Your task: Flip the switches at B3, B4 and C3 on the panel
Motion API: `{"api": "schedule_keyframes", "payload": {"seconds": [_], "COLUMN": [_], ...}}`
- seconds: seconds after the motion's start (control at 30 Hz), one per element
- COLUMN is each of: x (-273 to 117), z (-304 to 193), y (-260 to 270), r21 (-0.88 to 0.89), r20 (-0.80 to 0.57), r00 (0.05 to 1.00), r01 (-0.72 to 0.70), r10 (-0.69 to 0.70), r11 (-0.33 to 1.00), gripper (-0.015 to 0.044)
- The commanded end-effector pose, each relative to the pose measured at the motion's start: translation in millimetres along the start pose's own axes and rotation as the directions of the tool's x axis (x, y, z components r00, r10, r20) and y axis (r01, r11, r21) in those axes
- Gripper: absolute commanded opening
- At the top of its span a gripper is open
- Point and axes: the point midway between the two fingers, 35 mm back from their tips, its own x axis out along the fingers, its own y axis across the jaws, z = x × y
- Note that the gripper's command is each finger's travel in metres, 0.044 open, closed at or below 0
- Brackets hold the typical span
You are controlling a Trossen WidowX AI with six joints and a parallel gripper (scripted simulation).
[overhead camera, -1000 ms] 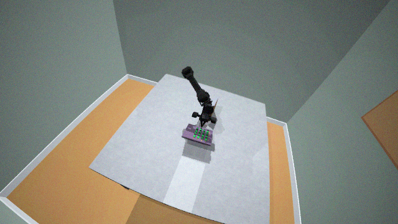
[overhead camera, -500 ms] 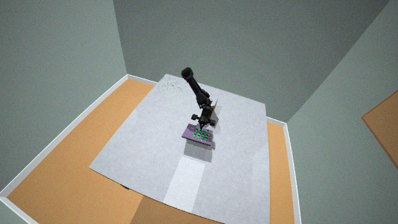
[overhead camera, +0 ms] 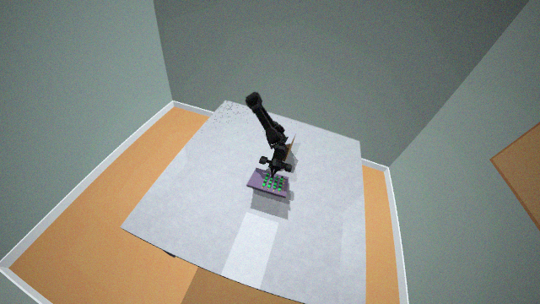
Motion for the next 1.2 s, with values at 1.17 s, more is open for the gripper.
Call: {"api": "schedule_keyframes", "payload": {"seconds": [1.17], "x": [4.4], "z": [-0.3], "y": [0.7], "r21": [-0.004], "r20": [0.0], "r00": [1.0], "r01": [-0.004], "r10": [0.004], "r11": [1.0], "gripper": [0.0]}}
